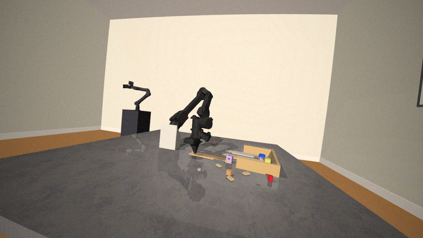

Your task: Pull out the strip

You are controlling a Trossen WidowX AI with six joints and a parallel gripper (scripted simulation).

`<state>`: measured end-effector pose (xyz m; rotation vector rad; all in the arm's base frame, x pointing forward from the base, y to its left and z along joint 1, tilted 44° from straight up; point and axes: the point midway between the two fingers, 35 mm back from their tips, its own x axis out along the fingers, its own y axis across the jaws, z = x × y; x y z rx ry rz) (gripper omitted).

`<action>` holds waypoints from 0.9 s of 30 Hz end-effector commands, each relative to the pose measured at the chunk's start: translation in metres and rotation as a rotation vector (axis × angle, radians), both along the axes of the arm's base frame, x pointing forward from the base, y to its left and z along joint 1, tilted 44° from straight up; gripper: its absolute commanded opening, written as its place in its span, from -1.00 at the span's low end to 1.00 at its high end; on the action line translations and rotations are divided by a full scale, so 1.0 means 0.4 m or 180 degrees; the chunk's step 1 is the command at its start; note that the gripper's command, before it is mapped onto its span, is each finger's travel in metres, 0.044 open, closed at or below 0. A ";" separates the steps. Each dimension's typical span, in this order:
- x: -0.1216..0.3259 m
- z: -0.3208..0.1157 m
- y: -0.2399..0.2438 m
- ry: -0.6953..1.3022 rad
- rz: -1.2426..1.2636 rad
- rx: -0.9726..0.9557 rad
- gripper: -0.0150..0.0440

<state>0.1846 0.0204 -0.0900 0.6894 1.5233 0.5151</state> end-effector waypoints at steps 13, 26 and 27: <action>-0.021 -0.003 0.011 0.0076 0.0052 0.0007 -0.49; 0.005 0.075 -0.074 0.0074 0.0051 0.0000 -0.49; 0.009 0.074 -0.074 0.0090 0.0034 -0.0001 -0.40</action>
